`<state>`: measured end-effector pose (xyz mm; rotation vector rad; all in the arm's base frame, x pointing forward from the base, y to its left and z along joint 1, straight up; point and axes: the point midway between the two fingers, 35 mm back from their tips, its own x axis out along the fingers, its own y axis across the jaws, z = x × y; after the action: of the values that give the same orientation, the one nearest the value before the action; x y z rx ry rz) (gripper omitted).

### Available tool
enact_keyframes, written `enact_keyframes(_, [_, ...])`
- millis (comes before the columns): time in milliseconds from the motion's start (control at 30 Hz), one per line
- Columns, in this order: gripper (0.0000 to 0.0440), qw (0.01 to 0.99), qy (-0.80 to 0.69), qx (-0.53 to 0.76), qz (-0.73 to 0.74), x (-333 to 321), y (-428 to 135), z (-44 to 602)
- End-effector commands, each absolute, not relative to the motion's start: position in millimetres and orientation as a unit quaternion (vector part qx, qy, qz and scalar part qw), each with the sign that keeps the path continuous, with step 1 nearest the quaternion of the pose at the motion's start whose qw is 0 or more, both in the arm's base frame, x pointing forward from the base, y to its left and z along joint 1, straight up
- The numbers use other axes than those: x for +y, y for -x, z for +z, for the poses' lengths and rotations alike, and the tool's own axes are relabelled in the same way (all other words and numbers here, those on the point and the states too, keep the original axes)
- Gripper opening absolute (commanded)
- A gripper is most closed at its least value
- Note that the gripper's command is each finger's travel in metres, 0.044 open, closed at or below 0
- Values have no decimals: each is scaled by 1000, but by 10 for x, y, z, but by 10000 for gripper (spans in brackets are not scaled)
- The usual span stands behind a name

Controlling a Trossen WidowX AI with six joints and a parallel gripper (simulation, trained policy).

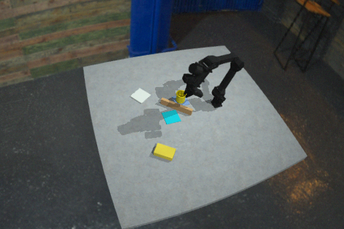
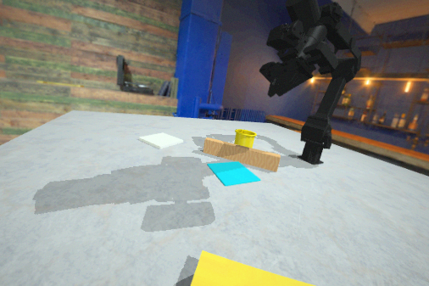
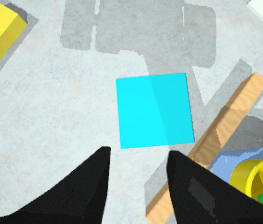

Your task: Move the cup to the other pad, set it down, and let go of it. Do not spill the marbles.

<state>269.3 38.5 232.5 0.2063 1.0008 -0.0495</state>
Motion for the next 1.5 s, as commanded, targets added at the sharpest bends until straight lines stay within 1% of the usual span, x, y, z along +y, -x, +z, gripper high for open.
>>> enact_keyframes(0, [132,860,-91,501,-24,374,-2649,2307])
enact_keyframes(733, [121,781,-39,622,-46,177,-2473,2147])
enact_keyframes(1200, [138,734,-24,676,-64,3,-2429,1962])
enact_keyframes(1467, [156,718,-23,692,-73,-99,-2410,1845])
